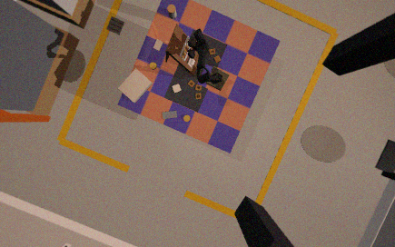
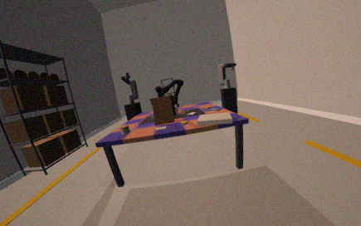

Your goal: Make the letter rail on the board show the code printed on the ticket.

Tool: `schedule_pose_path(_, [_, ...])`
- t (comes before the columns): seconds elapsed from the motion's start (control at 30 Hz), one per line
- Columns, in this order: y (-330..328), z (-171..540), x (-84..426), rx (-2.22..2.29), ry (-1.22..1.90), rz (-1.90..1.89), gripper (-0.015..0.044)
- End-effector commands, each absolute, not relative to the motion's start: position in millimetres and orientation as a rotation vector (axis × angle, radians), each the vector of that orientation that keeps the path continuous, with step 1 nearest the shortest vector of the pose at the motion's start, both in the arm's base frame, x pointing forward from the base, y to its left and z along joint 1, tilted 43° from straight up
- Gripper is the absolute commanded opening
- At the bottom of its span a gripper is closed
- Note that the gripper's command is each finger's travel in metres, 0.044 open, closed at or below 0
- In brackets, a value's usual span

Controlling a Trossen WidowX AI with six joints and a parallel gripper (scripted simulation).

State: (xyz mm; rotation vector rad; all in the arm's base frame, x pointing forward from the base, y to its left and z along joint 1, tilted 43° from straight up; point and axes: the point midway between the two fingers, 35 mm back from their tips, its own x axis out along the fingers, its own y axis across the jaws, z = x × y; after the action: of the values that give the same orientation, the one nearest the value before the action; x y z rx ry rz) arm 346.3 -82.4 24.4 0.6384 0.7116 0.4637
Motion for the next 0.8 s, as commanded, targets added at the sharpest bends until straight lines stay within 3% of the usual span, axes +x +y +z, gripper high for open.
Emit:
schedule_pose_path(0.0, [-84.2, 26.2, 344.1, 0.637, 0.709, 0.468, 0.0295])
schedule_pose_path(0.67, [-91.6, 33.4, 334.8, 0.637, 0.709, 0.468, 0.0295])
schedule_pose_path(0.77, [-91.0, 31.3, 336.2, 0.638, 0.713, 0.463, 0.0216])
